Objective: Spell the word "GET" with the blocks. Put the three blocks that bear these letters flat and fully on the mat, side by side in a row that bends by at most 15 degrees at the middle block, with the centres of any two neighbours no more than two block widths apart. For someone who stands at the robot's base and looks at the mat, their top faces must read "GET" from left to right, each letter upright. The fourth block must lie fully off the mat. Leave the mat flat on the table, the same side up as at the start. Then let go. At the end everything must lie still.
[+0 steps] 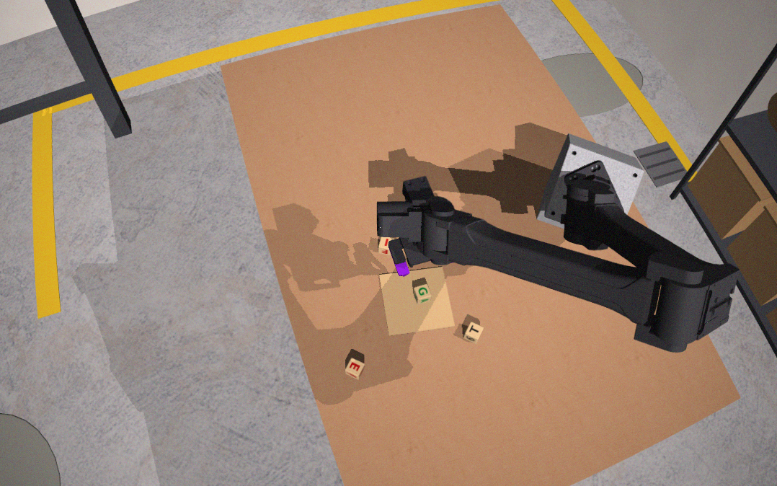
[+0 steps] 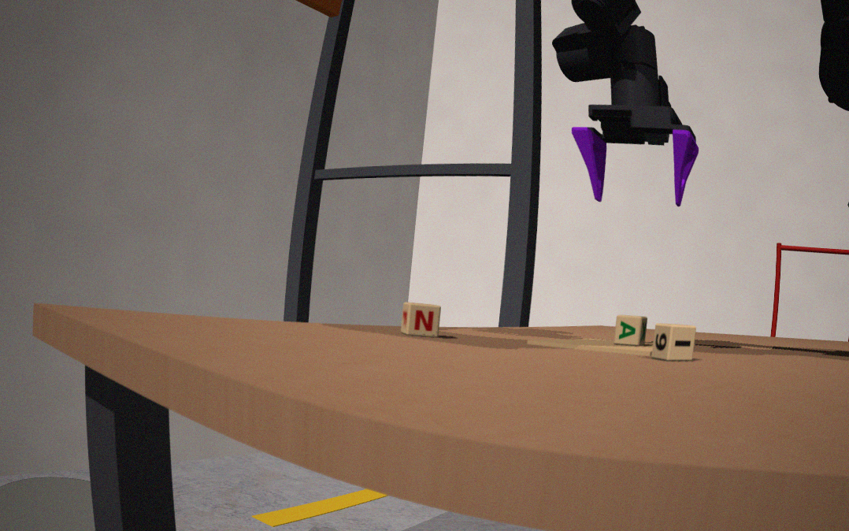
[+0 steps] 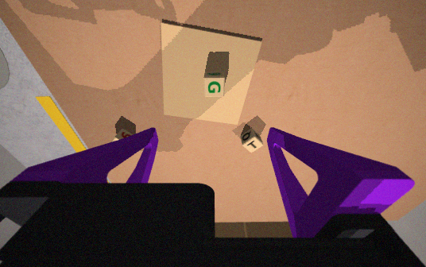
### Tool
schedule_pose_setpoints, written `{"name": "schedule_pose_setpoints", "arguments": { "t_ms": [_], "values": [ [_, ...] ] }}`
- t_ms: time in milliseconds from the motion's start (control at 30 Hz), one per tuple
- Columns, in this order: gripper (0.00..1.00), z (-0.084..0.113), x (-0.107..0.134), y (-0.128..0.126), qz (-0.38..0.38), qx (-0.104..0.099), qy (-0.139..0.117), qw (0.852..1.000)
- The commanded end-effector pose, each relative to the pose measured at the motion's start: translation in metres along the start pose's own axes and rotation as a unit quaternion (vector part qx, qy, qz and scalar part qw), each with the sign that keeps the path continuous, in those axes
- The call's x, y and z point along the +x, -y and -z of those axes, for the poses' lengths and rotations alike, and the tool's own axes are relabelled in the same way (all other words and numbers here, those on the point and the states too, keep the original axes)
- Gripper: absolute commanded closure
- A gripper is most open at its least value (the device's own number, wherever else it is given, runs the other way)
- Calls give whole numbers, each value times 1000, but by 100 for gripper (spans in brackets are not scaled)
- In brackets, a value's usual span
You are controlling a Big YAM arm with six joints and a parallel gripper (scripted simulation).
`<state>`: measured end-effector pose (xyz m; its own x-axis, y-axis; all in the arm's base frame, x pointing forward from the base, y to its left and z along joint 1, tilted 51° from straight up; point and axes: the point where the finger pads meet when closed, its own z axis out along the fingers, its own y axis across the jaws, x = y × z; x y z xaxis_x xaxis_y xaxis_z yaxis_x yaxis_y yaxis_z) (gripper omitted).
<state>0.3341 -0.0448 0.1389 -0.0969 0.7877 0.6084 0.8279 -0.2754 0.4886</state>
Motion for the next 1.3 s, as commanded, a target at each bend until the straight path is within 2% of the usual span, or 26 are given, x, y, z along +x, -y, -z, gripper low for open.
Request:
{"name": "schedule_pose_setpoints", "arguments": {
  "t_ms": [0,533,767,867,967,1033,1100,1133,1267],
  "values": [
    [0,6,2,-4,13,-4,3,1000],
    [0,1,3,-2,31,1,0,1000],
    [0,-6,1,-5,143,0,0,990],
    [0,-9,1,-4,221,0,-1,975],
    [0,-11,2,-10,299,-3,1,954],
    [0,-15,1,-5,343,-1,0,939],
    [0,-15,1,-5,343,-1,0,939],
    [0,-8,-4,-14,398,-5,7,917],
    [0,-23,1,-5,476,-3,3,879]
  ]
}}
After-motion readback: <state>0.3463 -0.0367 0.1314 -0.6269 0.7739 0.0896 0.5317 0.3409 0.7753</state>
